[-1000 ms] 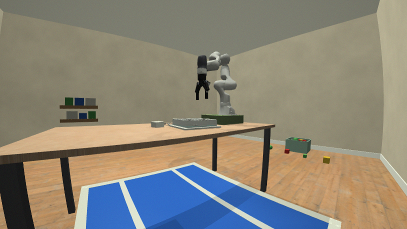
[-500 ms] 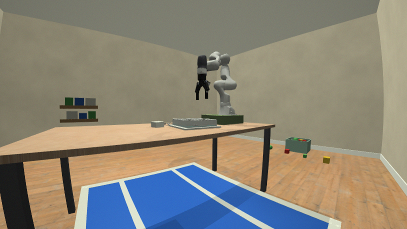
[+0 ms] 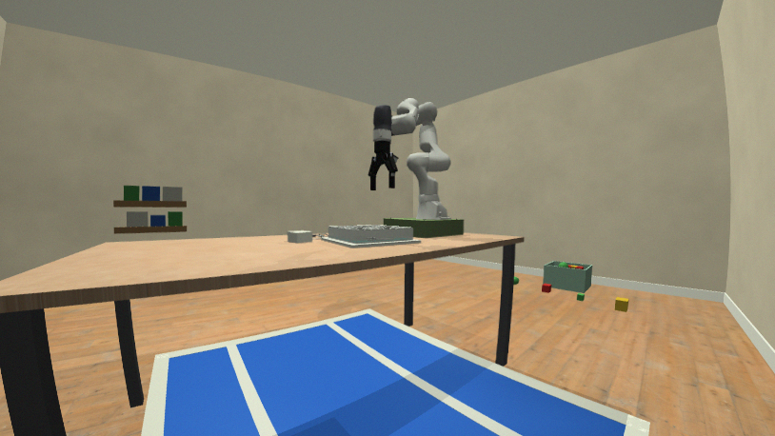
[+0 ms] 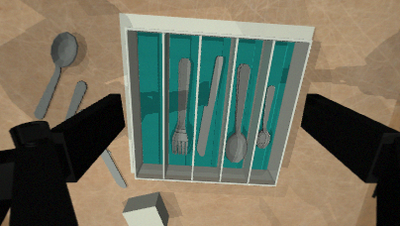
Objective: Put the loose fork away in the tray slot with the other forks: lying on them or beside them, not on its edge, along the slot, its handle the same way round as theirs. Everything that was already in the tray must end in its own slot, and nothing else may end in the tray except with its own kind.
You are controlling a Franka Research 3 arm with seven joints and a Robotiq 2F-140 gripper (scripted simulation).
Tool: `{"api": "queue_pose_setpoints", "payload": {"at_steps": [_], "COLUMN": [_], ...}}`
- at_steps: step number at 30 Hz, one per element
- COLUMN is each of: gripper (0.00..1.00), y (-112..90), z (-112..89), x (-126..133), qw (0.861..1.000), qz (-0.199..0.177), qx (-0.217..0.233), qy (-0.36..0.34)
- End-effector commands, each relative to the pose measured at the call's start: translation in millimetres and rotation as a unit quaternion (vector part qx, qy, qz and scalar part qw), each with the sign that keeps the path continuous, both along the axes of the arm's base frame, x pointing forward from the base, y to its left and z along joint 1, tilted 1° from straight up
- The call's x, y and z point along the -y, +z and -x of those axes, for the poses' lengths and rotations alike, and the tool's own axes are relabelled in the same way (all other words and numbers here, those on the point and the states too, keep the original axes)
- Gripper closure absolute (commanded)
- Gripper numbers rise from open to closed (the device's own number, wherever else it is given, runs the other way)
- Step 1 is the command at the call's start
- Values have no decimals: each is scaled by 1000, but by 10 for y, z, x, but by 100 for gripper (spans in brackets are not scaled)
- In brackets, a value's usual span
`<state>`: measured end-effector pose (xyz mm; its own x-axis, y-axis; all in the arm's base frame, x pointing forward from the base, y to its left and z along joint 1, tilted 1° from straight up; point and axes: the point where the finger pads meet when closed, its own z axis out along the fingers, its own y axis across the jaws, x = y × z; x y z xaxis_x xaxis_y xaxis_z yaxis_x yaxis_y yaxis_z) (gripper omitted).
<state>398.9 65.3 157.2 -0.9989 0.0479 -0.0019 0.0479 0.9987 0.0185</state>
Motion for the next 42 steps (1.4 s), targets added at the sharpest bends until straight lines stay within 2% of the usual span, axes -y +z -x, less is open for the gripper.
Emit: {"api": "queue_pose_setpoints", "payload": {"at_steps": [1, 16, 31, 33, 34, 42], "gripper": [0, 0, 0, 0, 0, 0], "y": [5, 4, -8, -8, -11, -24], "z": [-93, -250, -452, -452, -485, -582], "x": [34, 118, 249, 249, 273, 348], "qw": [996, 984, 955, 955, 949, 928], "qz": [-5, -10, -15, -15, -15, -17], "qx": [1, 5, 10, 10, 11, 15], "qy": [84, 177, 297, 297, 316, 372]}}
